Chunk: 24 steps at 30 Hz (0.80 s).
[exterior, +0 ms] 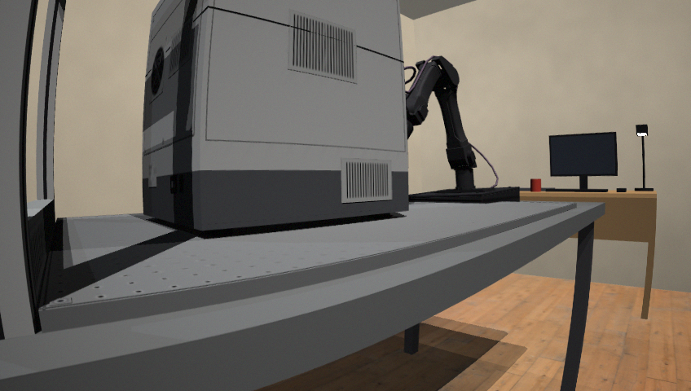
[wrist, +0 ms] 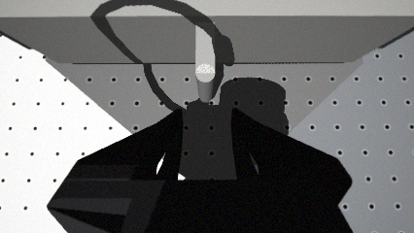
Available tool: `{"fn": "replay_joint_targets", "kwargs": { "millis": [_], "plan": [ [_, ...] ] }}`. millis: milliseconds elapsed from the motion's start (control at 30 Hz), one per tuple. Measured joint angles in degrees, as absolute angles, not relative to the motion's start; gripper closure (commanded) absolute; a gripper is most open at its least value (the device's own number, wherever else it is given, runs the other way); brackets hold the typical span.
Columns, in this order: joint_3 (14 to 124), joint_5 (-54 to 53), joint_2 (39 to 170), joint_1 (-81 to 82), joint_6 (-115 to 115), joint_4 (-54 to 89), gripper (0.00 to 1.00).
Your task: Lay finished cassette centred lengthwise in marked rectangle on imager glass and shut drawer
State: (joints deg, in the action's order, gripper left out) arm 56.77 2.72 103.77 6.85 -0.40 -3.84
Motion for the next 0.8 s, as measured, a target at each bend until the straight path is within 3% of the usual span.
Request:
{"fn": "replay_joint_targets", "kwargs": {
  "millis": [800],
  "plan": [
    [54.1, 2.7, 97.5, 7.1, -0.3, -0.3, 0.65]
  ]
}}
